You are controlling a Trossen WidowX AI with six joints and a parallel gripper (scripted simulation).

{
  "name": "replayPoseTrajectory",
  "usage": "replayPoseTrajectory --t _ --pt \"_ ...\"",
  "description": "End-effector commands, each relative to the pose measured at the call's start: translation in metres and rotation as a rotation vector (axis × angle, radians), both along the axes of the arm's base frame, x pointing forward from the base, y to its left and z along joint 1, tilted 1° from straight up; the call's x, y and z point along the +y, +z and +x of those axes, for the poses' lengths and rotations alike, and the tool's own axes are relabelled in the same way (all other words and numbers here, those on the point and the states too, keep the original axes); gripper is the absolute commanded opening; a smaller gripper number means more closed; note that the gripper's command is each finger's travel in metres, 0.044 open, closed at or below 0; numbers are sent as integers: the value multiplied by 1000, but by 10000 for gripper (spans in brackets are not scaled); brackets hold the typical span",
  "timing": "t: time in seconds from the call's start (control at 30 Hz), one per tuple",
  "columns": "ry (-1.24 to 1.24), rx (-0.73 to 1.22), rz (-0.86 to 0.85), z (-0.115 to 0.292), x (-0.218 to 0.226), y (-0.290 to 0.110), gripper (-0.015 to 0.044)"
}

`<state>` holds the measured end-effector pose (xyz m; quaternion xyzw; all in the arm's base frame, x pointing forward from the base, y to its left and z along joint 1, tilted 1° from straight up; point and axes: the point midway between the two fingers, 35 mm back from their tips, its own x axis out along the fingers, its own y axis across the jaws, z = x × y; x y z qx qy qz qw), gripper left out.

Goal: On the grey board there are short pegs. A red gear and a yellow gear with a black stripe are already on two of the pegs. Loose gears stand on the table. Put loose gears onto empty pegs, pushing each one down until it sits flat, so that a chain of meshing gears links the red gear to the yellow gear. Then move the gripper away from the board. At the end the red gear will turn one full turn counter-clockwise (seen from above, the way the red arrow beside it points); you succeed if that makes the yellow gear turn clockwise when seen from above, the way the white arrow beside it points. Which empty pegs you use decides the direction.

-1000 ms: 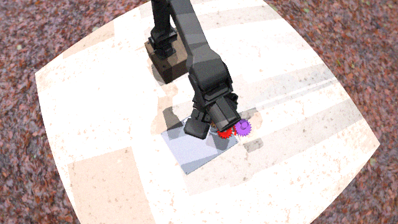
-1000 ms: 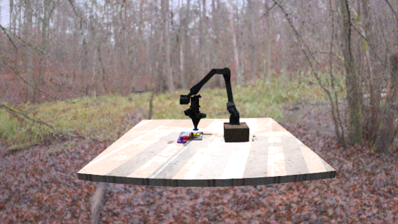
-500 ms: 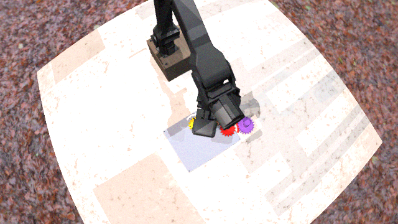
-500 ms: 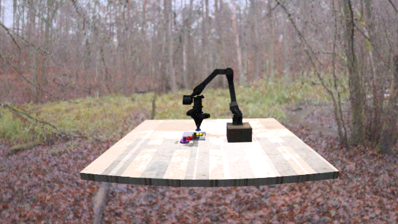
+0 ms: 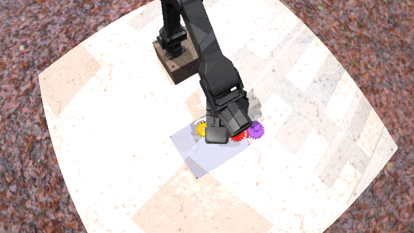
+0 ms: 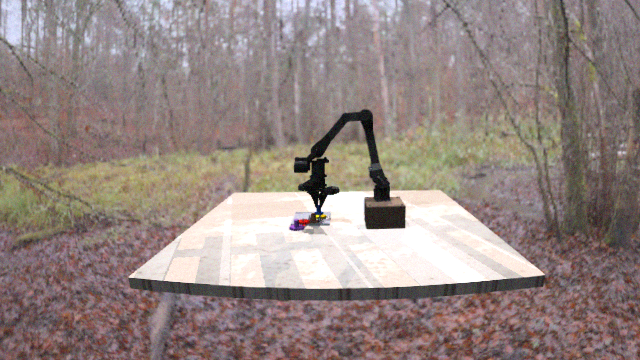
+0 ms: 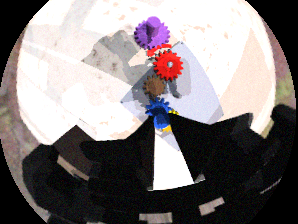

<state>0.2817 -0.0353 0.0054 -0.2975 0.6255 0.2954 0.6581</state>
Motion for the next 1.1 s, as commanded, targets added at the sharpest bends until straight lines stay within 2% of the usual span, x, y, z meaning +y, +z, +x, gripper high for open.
replayPoseTrajectory --t 0.0,0.33,0.6,0.8,1.07 --pt "-40 13 6 -2 1 -7 0" --pt "-311 19 16 -2 2 -23 0" --pt "-431 21 20 -2 0 -10 0" --pt "-374 19 18 -1 0 -8 0" --pt "-172 16 11 -2 2 -8 0"
